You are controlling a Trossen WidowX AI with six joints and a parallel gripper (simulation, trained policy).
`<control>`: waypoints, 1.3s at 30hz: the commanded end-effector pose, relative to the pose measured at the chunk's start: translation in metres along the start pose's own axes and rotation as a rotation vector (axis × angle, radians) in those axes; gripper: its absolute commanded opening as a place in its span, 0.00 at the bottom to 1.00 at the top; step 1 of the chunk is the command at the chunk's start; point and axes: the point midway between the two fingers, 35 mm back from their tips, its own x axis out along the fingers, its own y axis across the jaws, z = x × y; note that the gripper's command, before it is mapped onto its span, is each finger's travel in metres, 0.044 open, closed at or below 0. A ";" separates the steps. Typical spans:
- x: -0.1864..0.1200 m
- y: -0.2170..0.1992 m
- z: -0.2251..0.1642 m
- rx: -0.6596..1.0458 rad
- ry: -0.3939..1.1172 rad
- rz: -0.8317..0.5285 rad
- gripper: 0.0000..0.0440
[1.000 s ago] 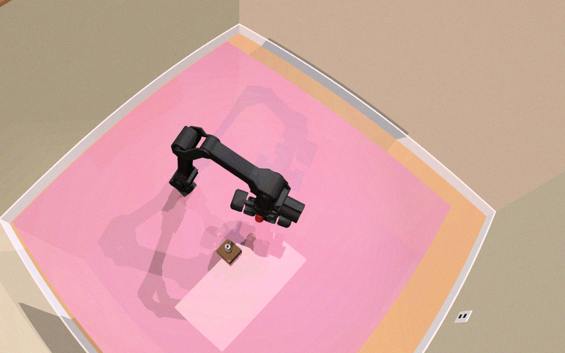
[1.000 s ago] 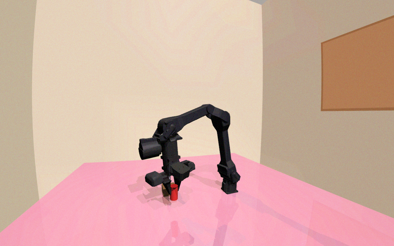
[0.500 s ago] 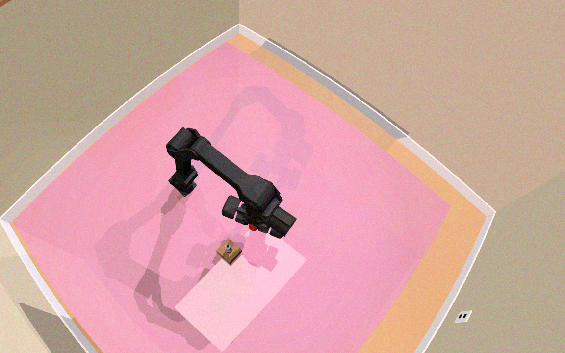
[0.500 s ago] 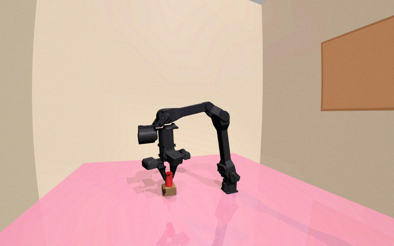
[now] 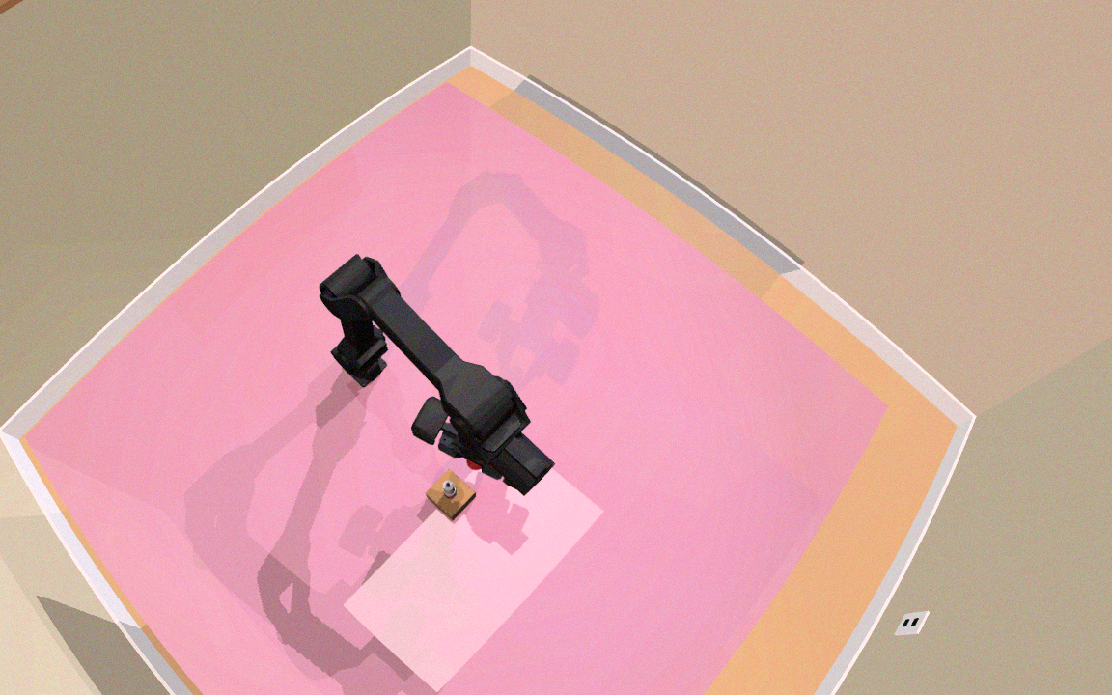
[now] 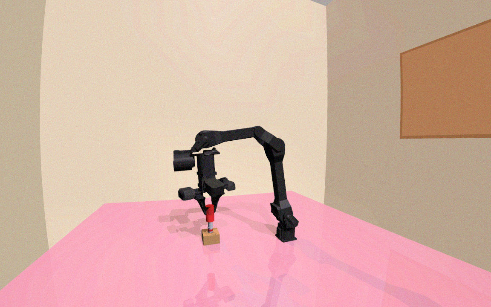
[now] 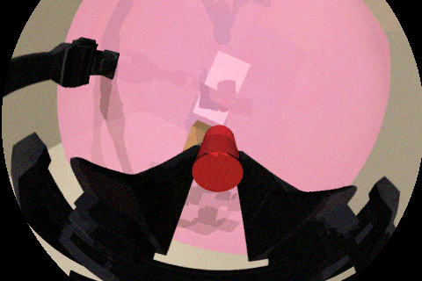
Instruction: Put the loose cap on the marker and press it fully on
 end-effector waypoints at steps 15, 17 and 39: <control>-0.007 0.025 -0.049 0.099 -0.009 0.012 0.09; -0.004 0.026 -0.050 0.104 -0.016 0.017 0.09; 0.046 0.025 -0.052 0.088 -0.077 0.067 0.03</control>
